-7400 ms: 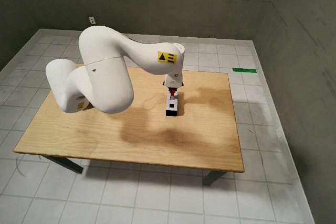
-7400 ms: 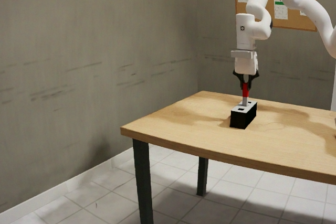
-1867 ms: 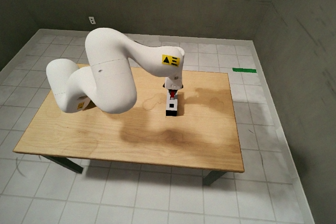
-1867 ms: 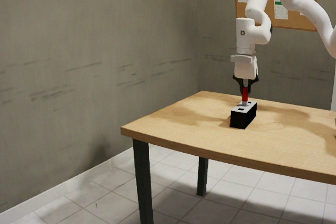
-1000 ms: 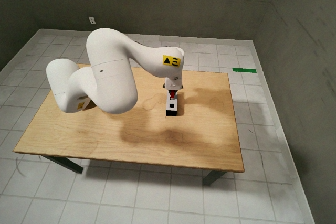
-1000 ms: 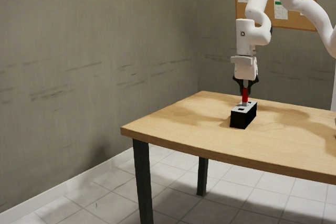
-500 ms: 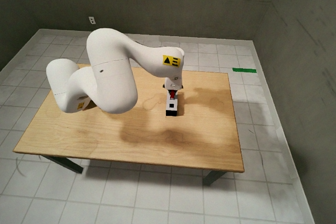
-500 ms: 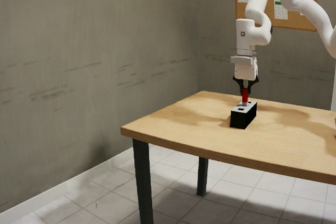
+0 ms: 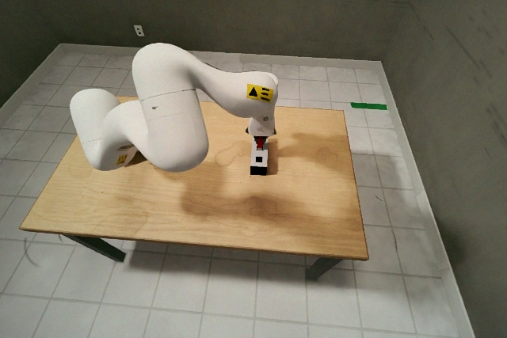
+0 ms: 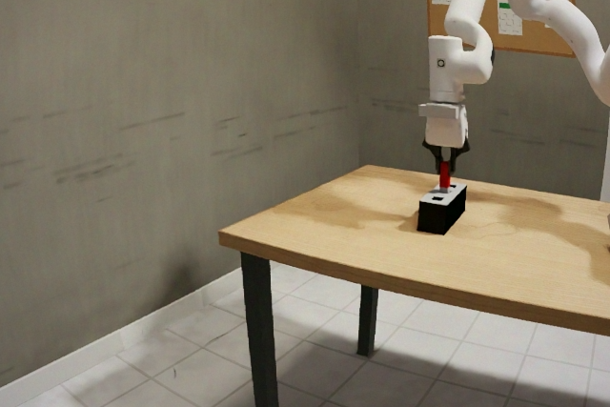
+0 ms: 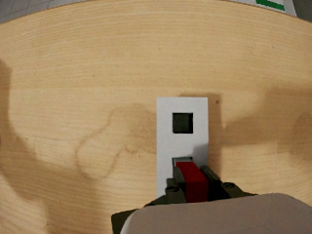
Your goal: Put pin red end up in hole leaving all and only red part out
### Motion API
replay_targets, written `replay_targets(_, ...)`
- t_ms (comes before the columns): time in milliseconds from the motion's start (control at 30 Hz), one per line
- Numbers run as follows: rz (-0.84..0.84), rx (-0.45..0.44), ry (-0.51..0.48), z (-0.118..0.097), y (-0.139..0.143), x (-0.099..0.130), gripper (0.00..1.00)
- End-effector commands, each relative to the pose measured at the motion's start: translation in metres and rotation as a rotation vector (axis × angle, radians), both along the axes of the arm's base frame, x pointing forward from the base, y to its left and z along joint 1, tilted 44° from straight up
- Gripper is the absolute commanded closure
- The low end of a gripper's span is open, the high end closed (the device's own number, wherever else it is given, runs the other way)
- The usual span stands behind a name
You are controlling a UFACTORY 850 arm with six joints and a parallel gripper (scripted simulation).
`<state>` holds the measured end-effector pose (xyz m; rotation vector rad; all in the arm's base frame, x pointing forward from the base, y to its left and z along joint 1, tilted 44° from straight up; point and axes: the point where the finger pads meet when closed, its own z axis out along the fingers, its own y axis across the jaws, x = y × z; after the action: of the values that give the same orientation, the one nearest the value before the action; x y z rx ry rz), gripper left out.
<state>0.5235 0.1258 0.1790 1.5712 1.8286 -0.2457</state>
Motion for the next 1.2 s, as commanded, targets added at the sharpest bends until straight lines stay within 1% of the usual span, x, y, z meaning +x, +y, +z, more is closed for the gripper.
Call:
replay_targets(0, 0.001, 0.001, -0.001, 0.0007, 0.0005, 0.0004, 1.00)
replay_targets(1167, 0.001, 0.001, -0.001, -0.0025, -0.0009, 0.0027, 1.00)
